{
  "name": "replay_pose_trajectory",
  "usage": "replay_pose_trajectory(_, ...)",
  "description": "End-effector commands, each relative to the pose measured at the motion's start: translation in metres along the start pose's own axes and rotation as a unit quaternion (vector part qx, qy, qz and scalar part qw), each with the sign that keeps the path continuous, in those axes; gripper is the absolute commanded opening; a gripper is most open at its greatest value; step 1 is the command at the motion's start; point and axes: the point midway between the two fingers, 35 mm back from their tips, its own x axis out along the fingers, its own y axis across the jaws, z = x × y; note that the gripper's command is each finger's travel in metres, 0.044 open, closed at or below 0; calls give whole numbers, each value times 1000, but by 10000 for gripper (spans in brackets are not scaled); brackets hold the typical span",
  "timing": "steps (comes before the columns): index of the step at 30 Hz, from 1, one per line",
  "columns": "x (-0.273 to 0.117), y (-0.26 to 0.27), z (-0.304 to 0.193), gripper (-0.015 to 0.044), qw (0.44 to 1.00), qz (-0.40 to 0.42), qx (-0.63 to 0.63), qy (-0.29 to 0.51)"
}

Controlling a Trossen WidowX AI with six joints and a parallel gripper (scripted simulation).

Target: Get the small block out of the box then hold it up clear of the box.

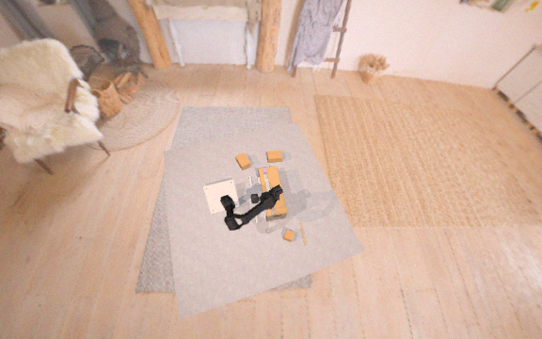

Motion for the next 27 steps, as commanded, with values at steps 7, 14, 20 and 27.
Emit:
replay_pose_trajectory(7,17,-1,4,400,1000,-3,-3,-3)
replay_pose_trajectory(14,28,-1,7,400,1000,-3,-3,-3)
replay_pose_trajectory(20,37,-1,10,400,1000,-3,-3,-3)
replay_pose_trajectory(27,48,-2,13,400,1000,-3,-3,-4)
